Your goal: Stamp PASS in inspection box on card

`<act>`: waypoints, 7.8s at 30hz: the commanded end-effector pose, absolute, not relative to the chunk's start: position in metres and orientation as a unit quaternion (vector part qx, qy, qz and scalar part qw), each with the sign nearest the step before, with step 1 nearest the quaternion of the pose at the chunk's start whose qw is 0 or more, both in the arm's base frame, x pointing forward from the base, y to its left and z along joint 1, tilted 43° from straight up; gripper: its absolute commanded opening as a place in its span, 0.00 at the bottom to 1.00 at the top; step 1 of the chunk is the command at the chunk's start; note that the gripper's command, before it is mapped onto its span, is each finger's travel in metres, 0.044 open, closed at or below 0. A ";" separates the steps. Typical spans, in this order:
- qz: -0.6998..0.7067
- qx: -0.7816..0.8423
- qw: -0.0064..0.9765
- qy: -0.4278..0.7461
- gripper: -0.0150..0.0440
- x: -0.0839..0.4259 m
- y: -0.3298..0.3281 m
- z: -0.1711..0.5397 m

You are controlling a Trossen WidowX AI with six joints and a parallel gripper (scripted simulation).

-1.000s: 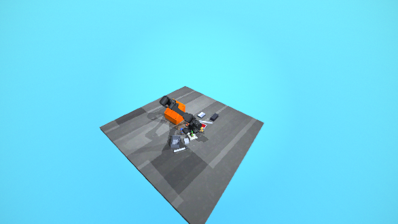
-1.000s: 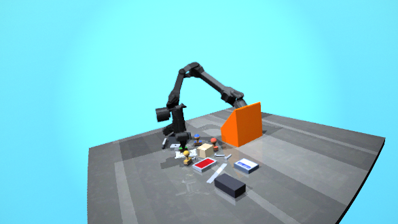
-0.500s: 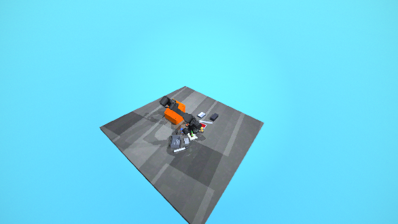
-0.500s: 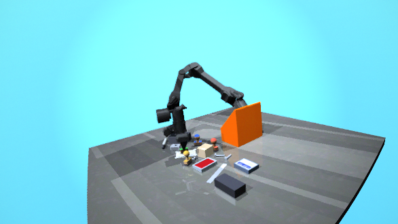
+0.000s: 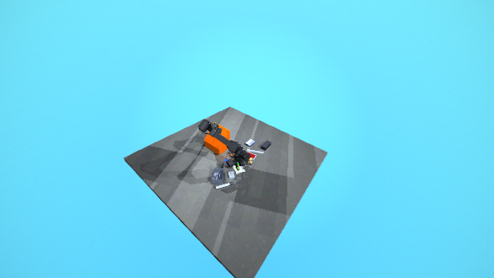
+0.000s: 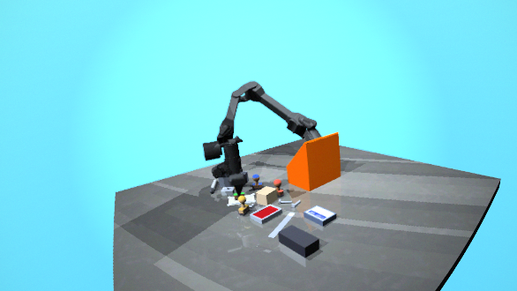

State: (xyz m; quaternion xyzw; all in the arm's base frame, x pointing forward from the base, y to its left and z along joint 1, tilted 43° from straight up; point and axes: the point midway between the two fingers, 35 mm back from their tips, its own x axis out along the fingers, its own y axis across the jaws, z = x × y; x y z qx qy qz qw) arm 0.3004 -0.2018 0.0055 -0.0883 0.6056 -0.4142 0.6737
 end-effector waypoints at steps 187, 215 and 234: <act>-0.407 -0.081 0.675 0.610 0.25 0.219 0.035 -0.113; -0.407 -0.081 0.675 0.610 0.25 0.216 0.004 -0.148; -0.408 -0.077 0.676 0.609 0.34 0.214 -0.005 -0.158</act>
